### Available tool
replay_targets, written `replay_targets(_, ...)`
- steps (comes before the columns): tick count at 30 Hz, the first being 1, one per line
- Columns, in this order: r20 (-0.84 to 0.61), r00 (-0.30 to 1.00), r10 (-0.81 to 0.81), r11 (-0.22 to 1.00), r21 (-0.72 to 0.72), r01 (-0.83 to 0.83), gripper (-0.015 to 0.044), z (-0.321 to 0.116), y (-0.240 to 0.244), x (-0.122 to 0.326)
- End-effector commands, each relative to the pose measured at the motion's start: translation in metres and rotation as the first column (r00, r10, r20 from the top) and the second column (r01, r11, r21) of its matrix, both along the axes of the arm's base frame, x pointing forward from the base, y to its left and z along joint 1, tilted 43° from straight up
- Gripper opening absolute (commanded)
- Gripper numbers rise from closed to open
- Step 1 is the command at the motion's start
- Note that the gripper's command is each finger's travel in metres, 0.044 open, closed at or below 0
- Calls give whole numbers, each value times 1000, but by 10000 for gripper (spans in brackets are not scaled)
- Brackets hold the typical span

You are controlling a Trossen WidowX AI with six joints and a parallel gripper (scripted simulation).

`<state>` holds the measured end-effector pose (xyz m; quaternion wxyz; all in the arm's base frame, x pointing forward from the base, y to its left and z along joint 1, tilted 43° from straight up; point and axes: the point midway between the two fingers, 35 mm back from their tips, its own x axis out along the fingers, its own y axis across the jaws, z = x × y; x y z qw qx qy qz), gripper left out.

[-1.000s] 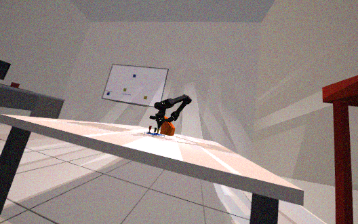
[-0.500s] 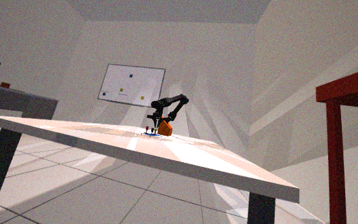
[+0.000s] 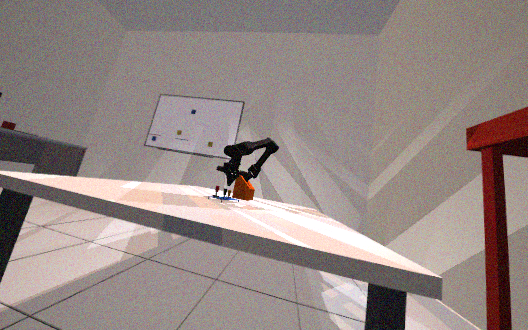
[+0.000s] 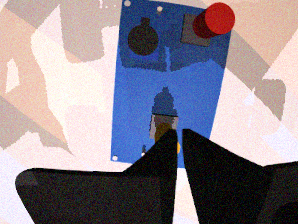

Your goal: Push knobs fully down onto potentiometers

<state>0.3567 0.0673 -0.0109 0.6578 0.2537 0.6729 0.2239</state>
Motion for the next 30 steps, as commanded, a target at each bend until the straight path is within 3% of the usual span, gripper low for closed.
replay_targets(1,-81,992,-95,996,-6,94,0,2,-2,7)
replay_targets(15,-377,825,-421,901,-73,427,0,13,-5,29)
replay_targets(30,-610,443,-657,693,-257,674,0,24,-8,49)
